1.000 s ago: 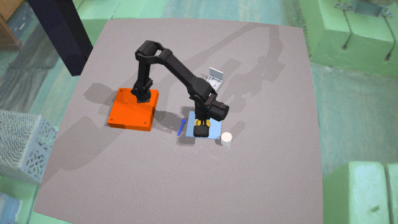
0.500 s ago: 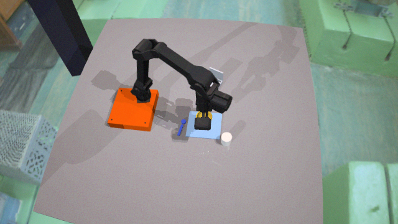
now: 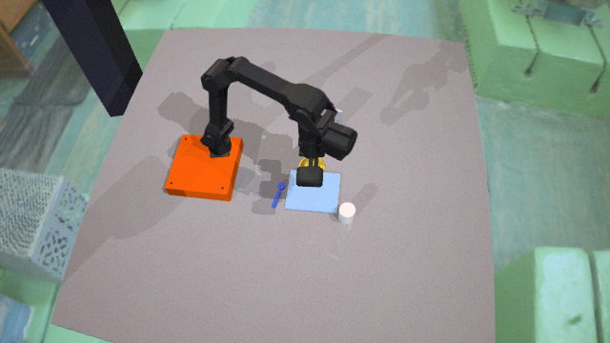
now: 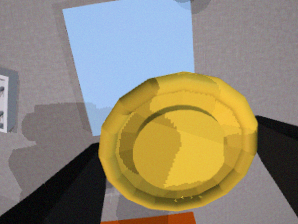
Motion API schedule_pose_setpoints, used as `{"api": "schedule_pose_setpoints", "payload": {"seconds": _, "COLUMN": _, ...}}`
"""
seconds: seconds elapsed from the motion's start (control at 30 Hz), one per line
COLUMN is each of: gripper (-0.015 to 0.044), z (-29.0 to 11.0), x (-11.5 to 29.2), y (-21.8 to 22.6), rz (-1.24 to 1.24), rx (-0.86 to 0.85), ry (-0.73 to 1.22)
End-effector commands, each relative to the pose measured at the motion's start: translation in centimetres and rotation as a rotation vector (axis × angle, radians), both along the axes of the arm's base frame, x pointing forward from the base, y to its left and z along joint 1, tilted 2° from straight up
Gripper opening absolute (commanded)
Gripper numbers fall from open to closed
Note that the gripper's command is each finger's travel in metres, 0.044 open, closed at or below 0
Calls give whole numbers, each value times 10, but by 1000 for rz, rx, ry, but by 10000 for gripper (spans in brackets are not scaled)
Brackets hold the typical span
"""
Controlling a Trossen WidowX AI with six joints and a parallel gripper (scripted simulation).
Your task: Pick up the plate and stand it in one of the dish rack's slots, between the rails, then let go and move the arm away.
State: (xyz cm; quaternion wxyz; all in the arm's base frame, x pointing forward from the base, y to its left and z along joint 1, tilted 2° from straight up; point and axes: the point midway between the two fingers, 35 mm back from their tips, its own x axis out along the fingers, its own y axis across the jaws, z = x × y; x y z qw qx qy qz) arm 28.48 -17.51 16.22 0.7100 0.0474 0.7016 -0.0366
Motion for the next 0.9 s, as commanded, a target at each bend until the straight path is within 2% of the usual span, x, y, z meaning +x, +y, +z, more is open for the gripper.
{"api": "schedule_pose_setpoints", "payload": {"seconds": 0.0, "gripper": 0, "z": 15, "x": 0, "y": 0, "rz": 6, "rx": -8, "ry": -12}}
{"api": "schedule_pose_setpoints", "payload": {"seconds": 0.13, "gripper": 0, "z": 16, "x": 1, "y": 7, "rz": -15, "rx": -7, "ry": -12}}
{"api": "schedule_pose_setpoints", "payload": {"seconds": 0.57, "gripper": 0, "z": 17, "x": -5, "y": 139, "rz": -430, "rx": 15, "ry": -4}}
{"api": "schedule_pose_setpoints", "payload": {"seconds": 0.87, "gripper": 0, "z": 13, "x": -4, "y": 145, "rz": -444, "rx": 32, "ry": -9}}
